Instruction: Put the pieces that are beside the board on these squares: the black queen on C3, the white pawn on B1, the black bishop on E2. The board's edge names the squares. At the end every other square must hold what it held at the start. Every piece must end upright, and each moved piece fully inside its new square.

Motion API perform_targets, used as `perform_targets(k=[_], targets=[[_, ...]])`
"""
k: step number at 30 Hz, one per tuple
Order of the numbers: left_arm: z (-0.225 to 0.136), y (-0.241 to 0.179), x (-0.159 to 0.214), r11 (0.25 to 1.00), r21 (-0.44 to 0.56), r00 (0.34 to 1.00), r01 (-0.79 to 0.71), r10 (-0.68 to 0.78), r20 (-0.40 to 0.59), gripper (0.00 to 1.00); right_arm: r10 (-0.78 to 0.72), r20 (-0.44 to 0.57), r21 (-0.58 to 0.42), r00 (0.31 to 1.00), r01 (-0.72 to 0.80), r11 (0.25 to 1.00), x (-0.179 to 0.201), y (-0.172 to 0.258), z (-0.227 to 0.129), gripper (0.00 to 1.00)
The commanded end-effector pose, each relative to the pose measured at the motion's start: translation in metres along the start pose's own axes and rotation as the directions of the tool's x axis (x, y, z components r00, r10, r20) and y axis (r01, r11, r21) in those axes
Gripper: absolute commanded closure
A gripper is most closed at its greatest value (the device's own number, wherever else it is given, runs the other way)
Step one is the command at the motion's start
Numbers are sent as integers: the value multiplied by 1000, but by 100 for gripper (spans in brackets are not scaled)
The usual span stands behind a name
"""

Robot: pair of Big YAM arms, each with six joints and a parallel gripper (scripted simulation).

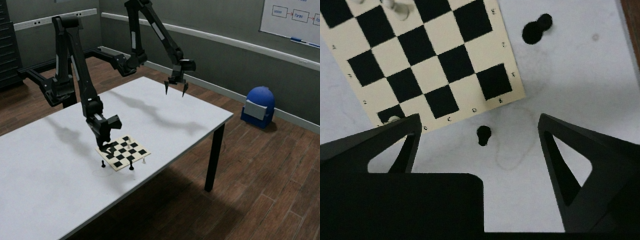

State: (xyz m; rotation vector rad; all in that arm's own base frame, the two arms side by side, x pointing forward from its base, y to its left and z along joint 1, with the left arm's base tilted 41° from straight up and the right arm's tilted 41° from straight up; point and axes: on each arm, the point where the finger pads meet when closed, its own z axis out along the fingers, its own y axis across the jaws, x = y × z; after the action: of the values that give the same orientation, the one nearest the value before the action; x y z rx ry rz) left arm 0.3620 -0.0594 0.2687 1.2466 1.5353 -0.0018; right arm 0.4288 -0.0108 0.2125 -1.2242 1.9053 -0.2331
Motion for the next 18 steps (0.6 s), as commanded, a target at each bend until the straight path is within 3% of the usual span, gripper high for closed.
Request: perform_targets(k=[1, 11, 18], targets=[[36, -35, -36, 978, 128, 980, -166, 150, 128, 0, -28, 96, 62, 995, 22, 998, -19, 33, -7, 0], [54, -150, -99, 852, 330, 856, -407, 230, 462, 0, -67, 233, 37, 970, 60, 997, -25, 134, 10, 0], [50, -183, -120, 800, 366, 797, -475, 216, 563, 0, -77, 264, 12, 961, 77, 997, -23, 171, 20, 0]])
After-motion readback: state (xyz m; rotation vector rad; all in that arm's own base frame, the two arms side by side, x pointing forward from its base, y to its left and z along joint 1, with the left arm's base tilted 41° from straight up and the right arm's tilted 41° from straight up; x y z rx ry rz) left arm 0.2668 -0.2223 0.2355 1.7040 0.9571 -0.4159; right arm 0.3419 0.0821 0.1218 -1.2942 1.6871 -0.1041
